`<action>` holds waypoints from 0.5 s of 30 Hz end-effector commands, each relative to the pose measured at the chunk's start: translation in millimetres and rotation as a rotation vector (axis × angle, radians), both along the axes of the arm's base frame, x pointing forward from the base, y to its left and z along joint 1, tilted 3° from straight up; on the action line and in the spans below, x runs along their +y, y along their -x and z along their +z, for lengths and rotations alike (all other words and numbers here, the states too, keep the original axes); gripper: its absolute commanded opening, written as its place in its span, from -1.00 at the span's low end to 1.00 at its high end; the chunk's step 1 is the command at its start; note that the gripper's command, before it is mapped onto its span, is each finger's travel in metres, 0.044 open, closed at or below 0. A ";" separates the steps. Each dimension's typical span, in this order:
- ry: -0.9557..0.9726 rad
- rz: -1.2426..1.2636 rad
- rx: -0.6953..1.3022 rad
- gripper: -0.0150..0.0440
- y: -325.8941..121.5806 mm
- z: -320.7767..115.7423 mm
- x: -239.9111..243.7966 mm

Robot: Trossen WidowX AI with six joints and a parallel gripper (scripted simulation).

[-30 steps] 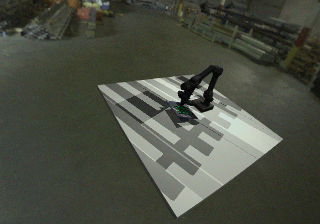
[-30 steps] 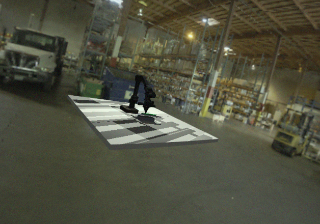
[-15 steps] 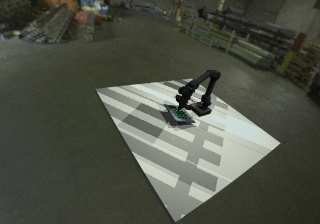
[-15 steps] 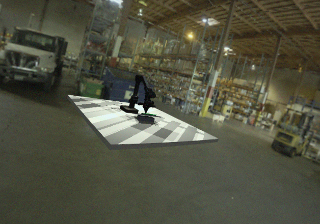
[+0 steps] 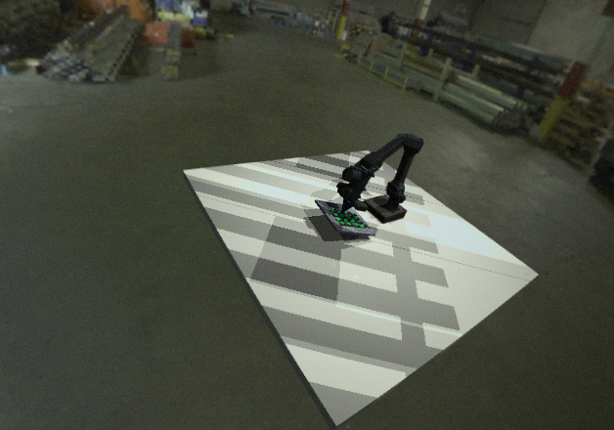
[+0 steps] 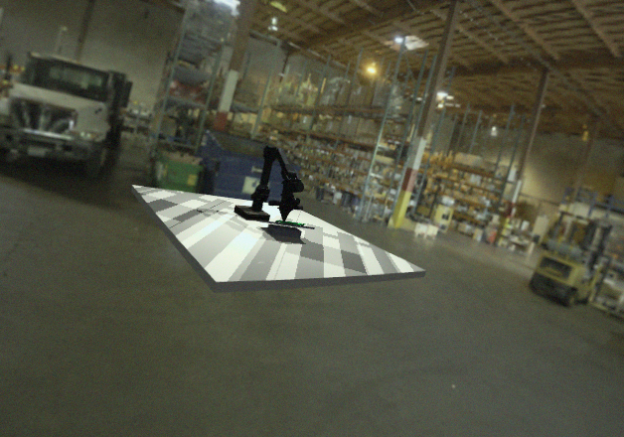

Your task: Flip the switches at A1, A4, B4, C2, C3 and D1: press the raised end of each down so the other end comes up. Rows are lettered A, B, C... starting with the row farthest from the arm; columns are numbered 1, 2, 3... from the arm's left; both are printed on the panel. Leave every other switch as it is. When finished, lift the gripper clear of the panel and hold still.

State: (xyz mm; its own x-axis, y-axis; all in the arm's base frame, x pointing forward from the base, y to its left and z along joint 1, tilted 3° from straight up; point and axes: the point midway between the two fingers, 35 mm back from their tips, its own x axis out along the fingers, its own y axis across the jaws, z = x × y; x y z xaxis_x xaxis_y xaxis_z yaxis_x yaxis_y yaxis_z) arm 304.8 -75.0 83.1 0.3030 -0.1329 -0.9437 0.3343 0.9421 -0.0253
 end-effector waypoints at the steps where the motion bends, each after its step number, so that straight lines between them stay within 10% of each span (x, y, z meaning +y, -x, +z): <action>1: 0.003 0.004 -0.002 -0.49 -0.8 -0.6 -0.6; 15: -0.002 0.001 0.007 -0.49 3.5 21.3 2.1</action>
